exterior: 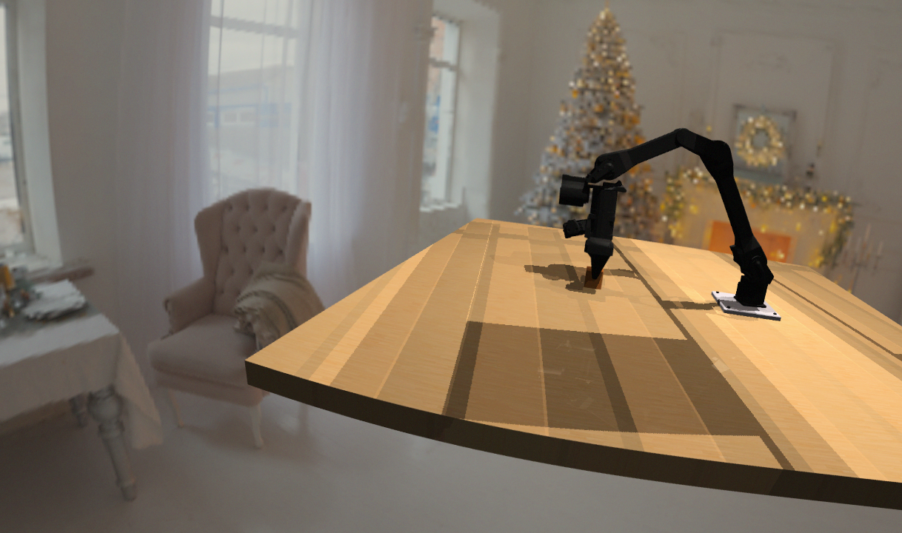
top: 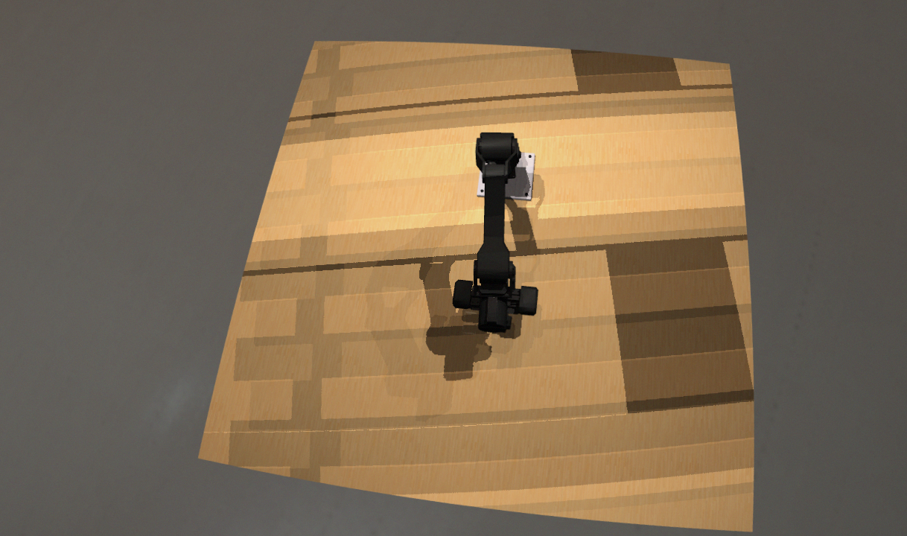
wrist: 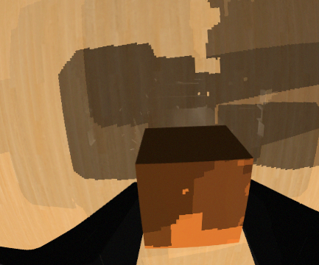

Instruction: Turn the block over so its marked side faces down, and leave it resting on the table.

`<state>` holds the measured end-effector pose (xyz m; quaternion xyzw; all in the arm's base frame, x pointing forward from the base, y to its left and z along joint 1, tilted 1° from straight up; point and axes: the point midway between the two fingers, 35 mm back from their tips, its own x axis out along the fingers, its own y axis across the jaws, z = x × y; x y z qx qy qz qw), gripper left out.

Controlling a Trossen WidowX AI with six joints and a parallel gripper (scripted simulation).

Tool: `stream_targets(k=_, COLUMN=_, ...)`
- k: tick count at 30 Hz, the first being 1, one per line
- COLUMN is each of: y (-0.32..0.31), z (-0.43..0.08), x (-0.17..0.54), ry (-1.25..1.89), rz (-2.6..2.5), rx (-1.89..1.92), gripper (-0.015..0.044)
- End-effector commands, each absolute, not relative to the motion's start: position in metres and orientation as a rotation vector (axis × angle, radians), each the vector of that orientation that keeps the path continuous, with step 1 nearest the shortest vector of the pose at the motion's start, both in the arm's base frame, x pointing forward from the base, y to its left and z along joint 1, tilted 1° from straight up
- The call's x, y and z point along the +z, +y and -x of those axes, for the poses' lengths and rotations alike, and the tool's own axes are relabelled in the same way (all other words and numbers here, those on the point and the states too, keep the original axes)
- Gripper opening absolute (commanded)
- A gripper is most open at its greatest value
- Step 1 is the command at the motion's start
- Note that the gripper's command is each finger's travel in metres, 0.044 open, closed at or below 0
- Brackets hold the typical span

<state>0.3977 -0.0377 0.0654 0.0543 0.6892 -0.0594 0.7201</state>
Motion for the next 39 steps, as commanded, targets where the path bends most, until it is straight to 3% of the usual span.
stream_targets(k=1, y=-0.037, z=-0.398, x=0.079, ry=1.520, rz=-0.120, rx=-0.127, gripper=0.0000)
stream_targets(k=39, y=-0.037, z=-0.398, x=0.085, ry=1.106, rz=-0.085, rx=-0.142, gripper=0.0000)
